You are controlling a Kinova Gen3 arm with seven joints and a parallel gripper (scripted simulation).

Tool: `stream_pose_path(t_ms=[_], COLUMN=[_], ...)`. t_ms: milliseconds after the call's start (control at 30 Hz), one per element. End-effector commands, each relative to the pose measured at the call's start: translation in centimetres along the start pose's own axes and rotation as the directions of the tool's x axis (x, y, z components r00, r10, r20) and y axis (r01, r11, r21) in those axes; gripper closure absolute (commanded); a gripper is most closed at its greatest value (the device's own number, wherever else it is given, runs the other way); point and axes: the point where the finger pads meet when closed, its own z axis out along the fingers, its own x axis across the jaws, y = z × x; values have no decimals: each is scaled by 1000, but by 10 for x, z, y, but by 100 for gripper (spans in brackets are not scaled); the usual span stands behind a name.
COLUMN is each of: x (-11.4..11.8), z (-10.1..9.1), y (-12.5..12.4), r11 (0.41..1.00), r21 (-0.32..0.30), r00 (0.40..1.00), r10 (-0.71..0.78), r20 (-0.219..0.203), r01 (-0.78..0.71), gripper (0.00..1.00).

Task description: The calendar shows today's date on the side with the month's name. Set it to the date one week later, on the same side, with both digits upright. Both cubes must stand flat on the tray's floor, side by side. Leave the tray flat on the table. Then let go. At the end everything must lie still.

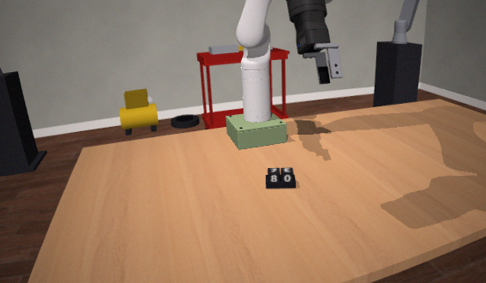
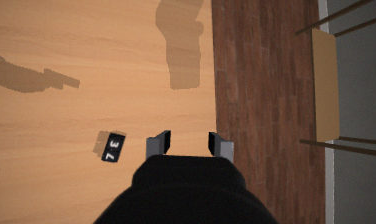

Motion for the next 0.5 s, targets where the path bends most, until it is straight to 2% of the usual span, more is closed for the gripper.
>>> stream_pose_path(t_ms=[0, 33, 67, 100, 133, 200, 233, 333, 400, 467], x=[-21, -36, -36, -51, -51, -79, -79, -112, -112, -129], z=[17, 26, 26, 34, 34, 47, 47, 61, 61, 67], y=[42, 49, 49, 55, 55, 65, 65, 75, 75, 79], r11=[995, 993, 993, 991, 991, 986, 986, 979, 979, 975], r21=[-50, -54, -54, -58, -58, -67, -67, -81, -81, -89], r00=[995, 990, 990, 983, 983, 967, 967, 941, 941, 925], r10=[83, 107, 107, 129, 129, 165, 165, 205, 205, 223], r20=[57, 96, 96, 132, 132, 195, 195, 271, 271, 307], r01=[-80, -102, -102, -122, -122, -155, -155, -190, -190, -205], gripper=[0, 0, 0, 0, 0, 0, 0, 0, 0, 0])
